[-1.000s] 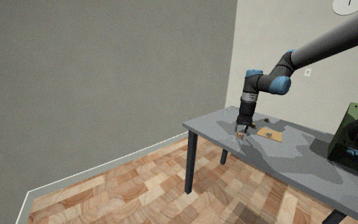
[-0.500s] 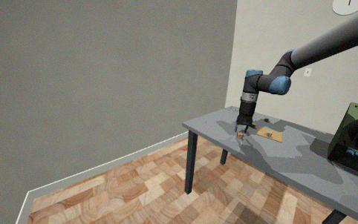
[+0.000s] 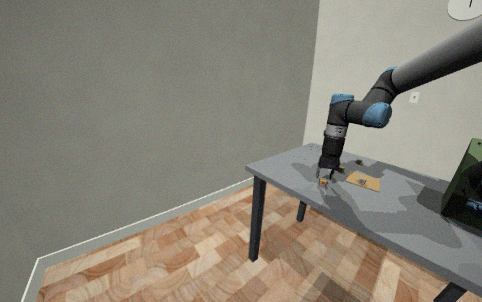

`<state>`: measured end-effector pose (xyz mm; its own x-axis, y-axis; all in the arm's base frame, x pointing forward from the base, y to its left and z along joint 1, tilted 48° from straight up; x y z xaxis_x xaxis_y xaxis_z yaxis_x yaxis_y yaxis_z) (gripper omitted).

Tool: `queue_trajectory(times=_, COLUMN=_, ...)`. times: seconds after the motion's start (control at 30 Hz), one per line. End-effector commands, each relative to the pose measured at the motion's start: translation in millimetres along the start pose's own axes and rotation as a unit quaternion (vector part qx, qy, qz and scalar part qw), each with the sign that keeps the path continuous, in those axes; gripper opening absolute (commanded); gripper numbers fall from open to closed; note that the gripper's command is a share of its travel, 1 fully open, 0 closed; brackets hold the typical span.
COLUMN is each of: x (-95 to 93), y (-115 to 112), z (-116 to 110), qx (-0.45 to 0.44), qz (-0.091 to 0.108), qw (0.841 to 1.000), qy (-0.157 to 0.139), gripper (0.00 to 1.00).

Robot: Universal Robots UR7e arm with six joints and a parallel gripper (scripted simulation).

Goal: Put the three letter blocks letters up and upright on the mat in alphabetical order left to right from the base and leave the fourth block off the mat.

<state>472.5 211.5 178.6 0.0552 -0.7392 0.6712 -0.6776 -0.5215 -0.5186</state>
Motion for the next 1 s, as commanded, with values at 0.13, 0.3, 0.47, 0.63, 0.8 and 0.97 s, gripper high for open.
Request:
queue_trajectory(times=0.13, x=-3.4, y=0, z=0, qx=0.000, qz=0.000, qw=1.000, qy=0.000, gripper=1.00)
queue_trajectory(times=0.3, x=-9.8, y=0, z=0, qx=0.000, qz=0.000, qw=1.000, qy=0.000, gripper=1.00)
queue_trajectory(times=0.47, x=-19.7, y=0, z=0, qx=0.000, qz=0.000, qw=1.000, qy=0.000, gripper=1.00)
queue_trajectory(times=0.63, x=-27.9, y=0, z=0, qx=0.000, qz=0.000, qw=1.000, qy=0.000, gripper=1.00)
queue_trajectory(times=0.8, x=-30.7, y=0, z=0, qx=0.000, qz=0.000, qw=1.000, qy=0.000, gripper=1.00)
queue_trajectory(times=0.97, x=-31.9, y=0, z=0, qx=0.000, qz=0.000, qw=1.000, qy=0.000, gripper=1.00)
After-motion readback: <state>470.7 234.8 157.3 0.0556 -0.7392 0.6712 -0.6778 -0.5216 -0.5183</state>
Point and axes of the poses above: the point where the finger pads meet when closed, its own x axis back along the fingers, its own y axis across the jaws, z = x × y, the point moved 10 cm from there along x, back along the fingers, and after that the axes turned 6 degrees about x, right-handed, at the moved point
